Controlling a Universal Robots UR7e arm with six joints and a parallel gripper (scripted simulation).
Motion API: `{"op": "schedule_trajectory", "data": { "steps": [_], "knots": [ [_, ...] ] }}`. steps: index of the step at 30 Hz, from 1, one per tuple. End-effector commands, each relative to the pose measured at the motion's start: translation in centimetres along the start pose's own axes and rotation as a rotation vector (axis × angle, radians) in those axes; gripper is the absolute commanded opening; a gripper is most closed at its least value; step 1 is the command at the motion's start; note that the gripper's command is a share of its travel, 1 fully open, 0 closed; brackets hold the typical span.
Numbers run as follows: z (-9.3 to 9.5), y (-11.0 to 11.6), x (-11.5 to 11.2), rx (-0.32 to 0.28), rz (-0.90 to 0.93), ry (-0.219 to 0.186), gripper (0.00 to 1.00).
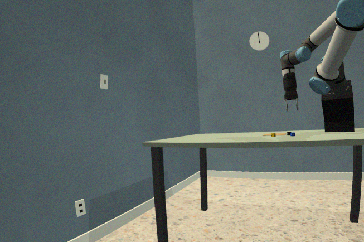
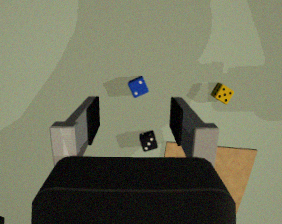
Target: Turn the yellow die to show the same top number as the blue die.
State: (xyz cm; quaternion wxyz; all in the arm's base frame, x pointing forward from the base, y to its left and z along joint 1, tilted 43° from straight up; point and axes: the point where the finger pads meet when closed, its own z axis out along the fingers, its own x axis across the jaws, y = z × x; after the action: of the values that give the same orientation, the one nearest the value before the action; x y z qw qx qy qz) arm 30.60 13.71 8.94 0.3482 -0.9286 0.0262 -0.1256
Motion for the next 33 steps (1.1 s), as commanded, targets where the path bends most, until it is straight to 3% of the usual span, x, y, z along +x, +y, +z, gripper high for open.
{"op": "schedule_trajectory", "data": {
  "steps": [1,8,33],
  "knots": [
    [0.0,0.0,0.0,0.0,-0.001,0.0,1.0],
    [-0.2,0.0,0.5,-0.002,-0.058,0.0,1.0],
    [-0.5,0.6,7.4,-0.007,-0.733,-0.003,1.0]
  ]
}}
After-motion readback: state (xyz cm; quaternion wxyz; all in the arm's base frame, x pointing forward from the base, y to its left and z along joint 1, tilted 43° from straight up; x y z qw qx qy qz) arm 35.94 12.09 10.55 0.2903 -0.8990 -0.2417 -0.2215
